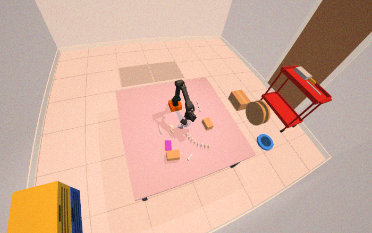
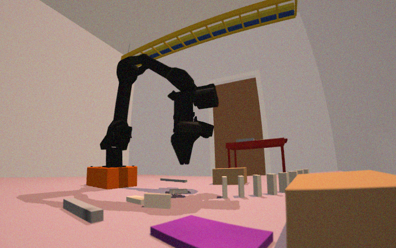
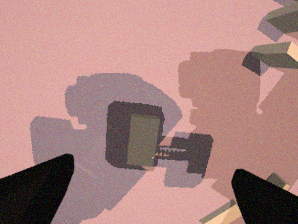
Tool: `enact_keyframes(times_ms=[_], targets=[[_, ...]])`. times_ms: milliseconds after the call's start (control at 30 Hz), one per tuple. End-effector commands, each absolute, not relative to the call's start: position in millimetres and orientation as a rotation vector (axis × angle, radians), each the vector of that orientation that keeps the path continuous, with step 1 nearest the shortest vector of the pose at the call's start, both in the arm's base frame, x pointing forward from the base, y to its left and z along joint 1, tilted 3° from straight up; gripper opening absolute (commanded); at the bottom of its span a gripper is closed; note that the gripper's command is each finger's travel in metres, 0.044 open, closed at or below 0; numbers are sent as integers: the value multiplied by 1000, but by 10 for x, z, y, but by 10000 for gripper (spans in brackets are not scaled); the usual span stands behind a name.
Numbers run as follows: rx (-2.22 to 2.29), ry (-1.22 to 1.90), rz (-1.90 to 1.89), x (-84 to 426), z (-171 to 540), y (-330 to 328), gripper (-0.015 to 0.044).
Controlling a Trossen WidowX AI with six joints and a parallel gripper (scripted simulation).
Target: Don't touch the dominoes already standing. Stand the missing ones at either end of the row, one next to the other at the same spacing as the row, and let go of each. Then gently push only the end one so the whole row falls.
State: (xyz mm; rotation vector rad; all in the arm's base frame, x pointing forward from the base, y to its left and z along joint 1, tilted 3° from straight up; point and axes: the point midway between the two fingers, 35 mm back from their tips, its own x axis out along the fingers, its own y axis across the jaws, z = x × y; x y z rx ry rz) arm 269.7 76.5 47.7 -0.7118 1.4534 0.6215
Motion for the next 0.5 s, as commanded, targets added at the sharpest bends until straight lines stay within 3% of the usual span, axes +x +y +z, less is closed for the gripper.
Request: enact_keyframes(times_ms=[0, 133, 467], targets=[[-704, 1466, 619, 2666, 207, 773, 440], [-704, 1466, 619, 2663, -152, 764, 440], [-704, 1466, 619, 2674, -245, 784, 440]])
